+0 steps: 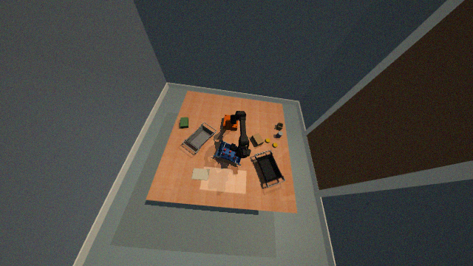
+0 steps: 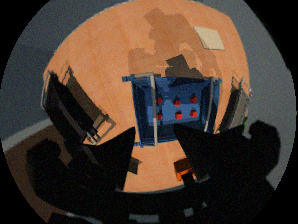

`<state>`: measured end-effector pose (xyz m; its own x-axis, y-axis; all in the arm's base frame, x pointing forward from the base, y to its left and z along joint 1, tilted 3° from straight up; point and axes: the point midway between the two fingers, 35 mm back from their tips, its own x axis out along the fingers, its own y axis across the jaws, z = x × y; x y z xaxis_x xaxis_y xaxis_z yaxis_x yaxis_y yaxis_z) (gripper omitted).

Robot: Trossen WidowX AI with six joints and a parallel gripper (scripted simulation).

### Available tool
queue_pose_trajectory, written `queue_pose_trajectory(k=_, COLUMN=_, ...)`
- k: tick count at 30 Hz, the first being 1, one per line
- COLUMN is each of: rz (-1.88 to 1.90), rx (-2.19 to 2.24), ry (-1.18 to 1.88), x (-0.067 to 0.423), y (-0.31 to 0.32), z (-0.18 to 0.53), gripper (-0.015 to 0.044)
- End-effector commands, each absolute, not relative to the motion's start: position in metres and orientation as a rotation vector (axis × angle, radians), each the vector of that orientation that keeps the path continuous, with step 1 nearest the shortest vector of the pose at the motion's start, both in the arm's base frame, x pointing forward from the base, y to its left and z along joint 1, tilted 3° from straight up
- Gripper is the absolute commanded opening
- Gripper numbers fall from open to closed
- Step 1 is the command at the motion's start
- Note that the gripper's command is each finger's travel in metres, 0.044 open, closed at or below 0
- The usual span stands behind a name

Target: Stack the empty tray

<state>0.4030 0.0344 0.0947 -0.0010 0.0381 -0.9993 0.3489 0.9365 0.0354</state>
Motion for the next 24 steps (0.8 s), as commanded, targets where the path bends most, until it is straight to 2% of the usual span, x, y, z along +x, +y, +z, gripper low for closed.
queue_pose_trajectory(k=1, rz=-0.244, rx=0.309, ry=1.542, x=0.403, y=0.033, z=0.132, gripper=0.0368)
queue_pose_trajectory(k=3, rz=-0.244, rx=0.309, ry=1.542, x=0.4, y=0.032, z=0.151, gripper=0.042)
queue_pose_trajectory(k=4, rz=-0.251, rx=0.312, ry=1.554, x=0.404, y=0.03, z=0.125, gripper=0.044)
queue_pose_trajectory(k=13, rz=-0.352, rx=0.395, ry=1.535, x=0.377, y=-0.125, z=0.098, gripper=0.044)
queue_pose_trajectory(k=24, rz=-0.482, rx=0.506, ry=1.515, x=0.256, y=-0.284, z=0.064, gripper=0.044)
